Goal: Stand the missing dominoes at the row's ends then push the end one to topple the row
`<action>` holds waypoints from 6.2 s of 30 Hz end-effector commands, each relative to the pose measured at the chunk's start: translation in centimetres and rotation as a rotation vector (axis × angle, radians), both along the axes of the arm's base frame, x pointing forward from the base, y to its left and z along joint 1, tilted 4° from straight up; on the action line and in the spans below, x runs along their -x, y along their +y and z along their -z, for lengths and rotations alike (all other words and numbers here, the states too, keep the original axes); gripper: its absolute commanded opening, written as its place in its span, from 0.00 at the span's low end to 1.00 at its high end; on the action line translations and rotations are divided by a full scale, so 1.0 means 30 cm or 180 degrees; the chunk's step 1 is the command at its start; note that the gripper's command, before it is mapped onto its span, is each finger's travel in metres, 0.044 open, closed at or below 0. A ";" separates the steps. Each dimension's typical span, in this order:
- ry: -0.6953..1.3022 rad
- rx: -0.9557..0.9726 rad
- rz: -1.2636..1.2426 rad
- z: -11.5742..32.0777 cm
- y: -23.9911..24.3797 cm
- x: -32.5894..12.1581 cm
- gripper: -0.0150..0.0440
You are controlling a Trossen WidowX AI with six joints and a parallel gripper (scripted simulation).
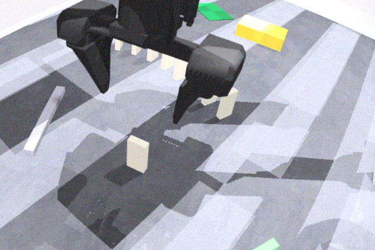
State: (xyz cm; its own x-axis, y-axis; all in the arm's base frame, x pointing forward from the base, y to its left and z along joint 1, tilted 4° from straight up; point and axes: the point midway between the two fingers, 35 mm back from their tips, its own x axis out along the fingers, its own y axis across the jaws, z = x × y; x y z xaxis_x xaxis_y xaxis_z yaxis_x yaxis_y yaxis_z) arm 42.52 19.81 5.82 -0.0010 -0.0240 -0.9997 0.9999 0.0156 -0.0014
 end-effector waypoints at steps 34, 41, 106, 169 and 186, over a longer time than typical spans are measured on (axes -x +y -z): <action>0.0040 -0.0005 0.0033 0.267 -0.006 0.010 0.56; 0.0040 -0.0005 0.0033 0.267 -0.006 0.010 0.44; 0.0165 -0.0002 -0.3407 0.020 -0.489 0.319 0.44; 0.0197 -0.0042 -0.4894 -0.132 -0.462 0.370 0.73; 0.0275 -0.0104 -0.8406 0.016 -0.426 0.463 0.25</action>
